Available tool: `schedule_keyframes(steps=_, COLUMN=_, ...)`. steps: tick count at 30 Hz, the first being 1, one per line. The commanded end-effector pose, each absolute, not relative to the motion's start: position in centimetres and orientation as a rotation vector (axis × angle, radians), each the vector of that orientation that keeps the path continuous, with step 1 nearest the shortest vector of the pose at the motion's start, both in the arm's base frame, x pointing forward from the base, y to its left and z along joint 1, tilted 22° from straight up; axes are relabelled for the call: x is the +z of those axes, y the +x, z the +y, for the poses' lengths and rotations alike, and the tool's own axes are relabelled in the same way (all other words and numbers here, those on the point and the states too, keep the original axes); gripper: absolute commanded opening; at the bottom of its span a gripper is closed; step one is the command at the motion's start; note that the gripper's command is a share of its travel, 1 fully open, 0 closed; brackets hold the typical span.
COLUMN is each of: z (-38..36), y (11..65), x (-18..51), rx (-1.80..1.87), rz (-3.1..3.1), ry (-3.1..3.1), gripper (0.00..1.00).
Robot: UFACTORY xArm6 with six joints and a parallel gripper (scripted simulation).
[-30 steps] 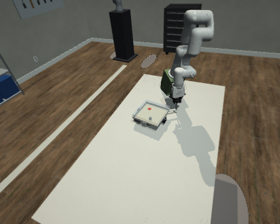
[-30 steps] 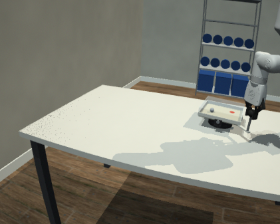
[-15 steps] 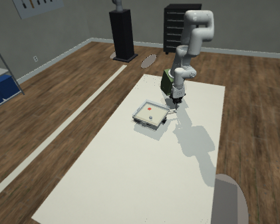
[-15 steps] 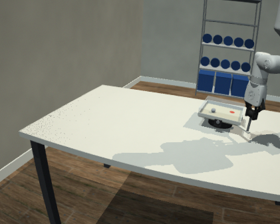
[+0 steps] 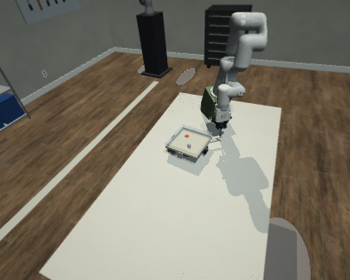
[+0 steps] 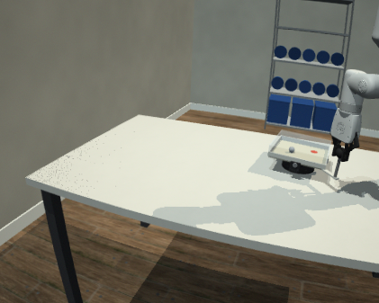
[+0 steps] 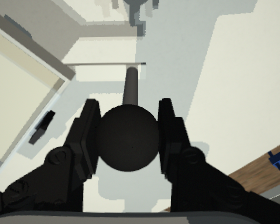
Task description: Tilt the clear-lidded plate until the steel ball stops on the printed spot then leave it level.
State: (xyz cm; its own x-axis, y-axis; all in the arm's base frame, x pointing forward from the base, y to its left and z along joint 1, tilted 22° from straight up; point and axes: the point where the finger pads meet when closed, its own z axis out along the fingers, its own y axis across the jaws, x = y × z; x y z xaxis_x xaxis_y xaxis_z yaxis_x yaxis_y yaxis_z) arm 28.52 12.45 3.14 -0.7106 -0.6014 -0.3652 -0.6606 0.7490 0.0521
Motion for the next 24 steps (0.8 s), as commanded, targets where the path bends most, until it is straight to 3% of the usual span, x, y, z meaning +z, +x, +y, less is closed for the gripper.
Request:
schedule_keyframes(steps=1, z=12.41, y=28.54, x=3.14, rx=0.253, rz=2.625, ry=-0.976, gripper=0.0)
schedule_keyframes(steps=24, z=12.37, y=28.61, x=3.3, rx=0.253, rz=2.625, ry=-0.976, gripper=0.0)
